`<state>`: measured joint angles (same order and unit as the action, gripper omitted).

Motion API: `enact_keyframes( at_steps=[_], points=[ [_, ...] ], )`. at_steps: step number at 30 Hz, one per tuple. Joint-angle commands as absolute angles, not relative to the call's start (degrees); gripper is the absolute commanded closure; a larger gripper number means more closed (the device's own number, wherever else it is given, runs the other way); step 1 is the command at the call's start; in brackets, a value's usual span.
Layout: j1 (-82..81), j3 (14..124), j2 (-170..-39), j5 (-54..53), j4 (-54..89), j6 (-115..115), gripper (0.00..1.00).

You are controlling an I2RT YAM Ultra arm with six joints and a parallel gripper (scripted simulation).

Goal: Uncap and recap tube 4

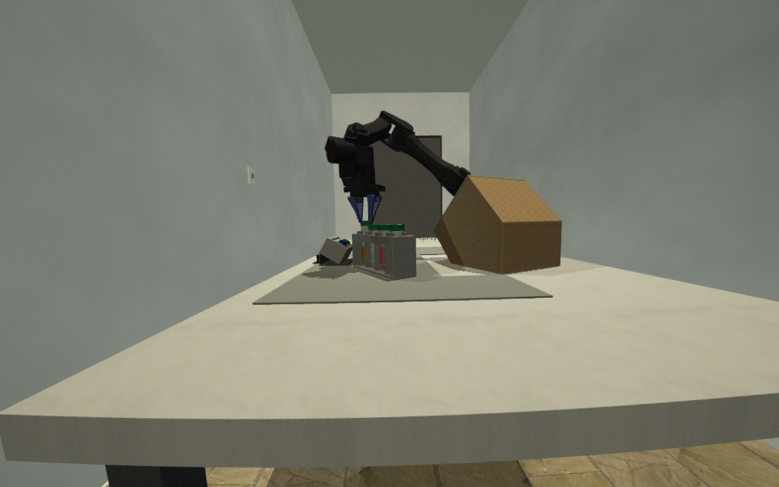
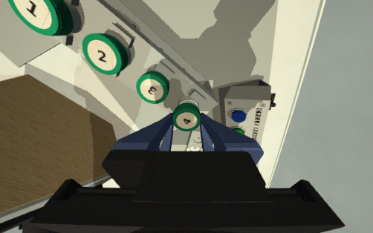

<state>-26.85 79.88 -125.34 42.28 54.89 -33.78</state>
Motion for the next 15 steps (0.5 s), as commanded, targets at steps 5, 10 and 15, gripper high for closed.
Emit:
enact_keyframes(
  at_steps=[5,10,15],
  points=[
    [-28.37,82.13,-125.25,42.32,53.83,-34.37,1.00],
    [-28.06,81.96,-125.68,42.47,53.29,-34.77,1.00],
    [-28.00,81.91,-124.53,42.46,53.64,-34.85,1.00]
  ],
)
